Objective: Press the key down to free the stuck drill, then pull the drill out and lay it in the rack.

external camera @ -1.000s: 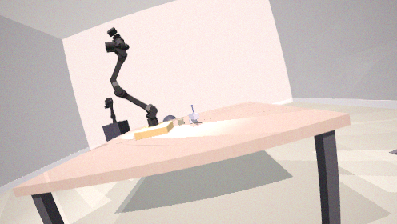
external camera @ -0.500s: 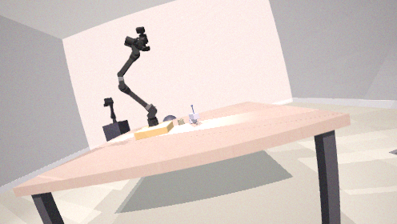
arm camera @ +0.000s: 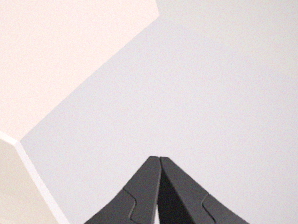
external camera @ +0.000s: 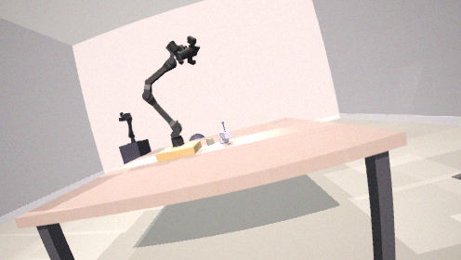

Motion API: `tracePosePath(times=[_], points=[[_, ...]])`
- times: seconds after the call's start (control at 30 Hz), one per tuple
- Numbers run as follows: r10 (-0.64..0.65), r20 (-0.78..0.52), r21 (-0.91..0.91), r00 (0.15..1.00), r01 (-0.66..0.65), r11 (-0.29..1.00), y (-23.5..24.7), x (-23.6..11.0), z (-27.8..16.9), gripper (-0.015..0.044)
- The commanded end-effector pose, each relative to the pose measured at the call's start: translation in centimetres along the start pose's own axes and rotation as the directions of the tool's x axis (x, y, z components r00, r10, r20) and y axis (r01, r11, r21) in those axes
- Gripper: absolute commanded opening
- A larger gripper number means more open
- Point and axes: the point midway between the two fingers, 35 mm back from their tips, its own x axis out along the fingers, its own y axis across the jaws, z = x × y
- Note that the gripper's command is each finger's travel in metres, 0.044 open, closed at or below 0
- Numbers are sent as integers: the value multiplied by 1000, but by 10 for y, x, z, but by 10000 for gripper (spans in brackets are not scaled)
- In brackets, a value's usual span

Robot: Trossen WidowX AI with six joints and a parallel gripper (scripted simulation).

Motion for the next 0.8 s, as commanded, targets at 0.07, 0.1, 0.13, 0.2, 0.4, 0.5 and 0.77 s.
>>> tracePosePath(times=[0.07, 0.1, 0.13, 0.2, 0.4, 0.5, 0.77], points=[[13, -203, 89, 979, 5, 996, 6, 8, -67, 0], [18, -254, 106, 967, 10, 994, 7, 8, -85, 0], [23, -305, 123, 952, 15, 992, 9, 8, -102, 0], [36, -399, 155, 916, 29, 987, 11, 4, -135, 0], [92, -627, 241, 774, 81, 967, 22, -17, -219, 0], [142, -735, 289, 663, 118, 950, 33, -37, -262, 0], [319, -906, 388, 279, 243, 889, 70, -113, -355, 0]])
